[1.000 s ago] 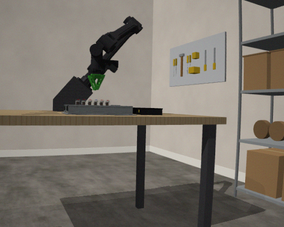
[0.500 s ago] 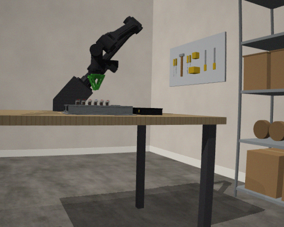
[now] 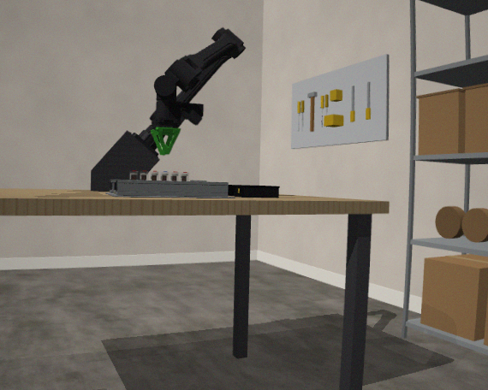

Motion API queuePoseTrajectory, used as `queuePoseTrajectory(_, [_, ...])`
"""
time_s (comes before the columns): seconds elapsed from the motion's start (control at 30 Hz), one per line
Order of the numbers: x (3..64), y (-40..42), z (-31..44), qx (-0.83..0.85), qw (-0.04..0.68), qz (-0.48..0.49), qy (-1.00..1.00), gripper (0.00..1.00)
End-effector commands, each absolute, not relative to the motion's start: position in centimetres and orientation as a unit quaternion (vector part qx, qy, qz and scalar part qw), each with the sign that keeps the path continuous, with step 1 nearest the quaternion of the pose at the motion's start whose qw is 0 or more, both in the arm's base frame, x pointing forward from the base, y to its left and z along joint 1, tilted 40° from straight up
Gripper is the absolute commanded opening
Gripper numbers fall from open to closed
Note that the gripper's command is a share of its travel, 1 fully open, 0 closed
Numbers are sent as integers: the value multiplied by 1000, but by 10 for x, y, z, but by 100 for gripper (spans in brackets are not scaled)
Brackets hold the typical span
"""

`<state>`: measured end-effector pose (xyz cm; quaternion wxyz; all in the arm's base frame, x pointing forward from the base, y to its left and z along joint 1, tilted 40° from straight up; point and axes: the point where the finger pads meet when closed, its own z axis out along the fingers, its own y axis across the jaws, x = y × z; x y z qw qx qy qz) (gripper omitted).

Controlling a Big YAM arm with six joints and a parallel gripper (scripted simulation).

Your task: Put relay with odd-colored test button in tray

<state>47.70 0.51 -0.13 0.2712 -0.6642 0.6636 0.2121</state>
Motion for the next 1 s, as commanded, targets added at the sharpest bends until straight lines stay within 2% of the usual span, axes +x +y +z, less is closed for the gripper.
queuePoseTrajectory(0.0, [498,-4,21,-669,286,190,659,59])
queuePoseTrajectory(0.97, [499,-1,20,-669,283,194,659,59])
